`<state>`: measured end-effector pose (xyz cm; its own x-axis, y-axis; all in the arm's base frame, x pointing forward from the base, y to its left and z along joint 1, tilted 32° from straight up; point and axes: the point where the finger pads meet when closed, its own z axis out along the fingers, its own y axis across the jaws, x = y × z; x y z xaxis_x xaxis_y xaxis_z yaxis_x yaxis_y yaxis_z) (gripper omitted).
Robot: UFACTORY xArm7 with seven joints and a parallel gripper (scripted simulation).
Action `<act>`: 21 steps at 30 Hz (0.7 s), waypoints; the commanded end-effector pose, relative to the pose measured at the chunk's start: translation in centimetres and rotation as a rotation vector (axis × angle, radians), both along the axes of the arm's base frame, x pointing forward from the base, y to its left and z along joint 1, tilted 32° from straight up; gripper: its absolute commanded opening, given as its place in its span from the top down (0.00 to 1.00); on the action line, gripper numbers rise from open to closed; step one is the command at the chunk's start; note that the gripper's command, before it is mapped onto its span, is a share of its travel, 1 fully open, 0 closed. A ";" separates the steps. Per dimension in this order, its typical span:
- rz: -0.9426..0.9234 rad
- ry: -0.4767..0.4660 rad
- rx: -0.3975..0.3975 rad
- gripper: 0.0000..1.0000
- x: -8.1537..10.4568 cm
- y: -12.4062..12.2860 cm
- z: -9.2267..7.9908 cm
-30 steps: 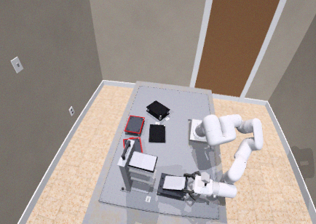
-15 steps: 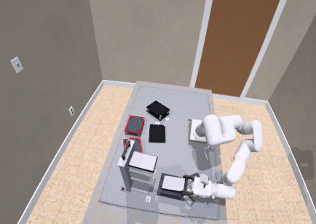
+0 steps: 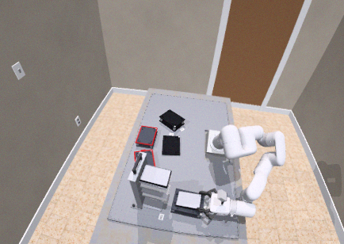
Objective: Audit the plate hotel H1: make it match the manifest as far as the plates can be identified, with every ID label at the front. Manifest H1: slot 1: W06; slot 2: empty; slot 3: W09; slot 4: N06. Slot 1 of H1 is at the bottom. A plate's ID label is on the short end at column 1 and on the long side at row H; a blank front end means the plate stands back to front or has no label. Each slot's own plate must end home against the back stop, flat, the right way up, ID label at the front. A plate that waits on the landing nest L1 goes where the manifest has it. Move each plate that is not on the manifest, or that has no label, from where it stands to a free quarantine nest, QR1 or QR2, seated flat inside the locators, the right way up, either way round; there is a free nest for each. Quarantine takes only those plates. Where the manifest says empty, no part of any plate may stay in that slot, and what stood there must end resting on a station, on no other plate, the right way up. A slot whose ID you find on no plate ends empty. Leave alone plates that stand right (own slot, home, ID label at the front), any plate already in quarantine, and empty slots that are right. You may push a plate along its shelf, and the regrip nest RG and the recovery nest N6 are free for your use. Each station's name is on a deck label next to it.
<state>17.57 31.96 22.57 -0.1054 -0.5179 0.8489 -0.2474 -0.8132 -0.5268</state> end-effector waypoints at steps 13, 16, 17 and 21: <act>0.000 0.001 0.002 1.00 0.0 0.2 -0.3; 0.000 0.001 0.002 1.00 0.0 0.2 -0.4; 0.000 0.001 0.002 1.00 0.0 0.3 -0.4; 0.000 0.001 0.002 1.00 0.1 0.3 -0.5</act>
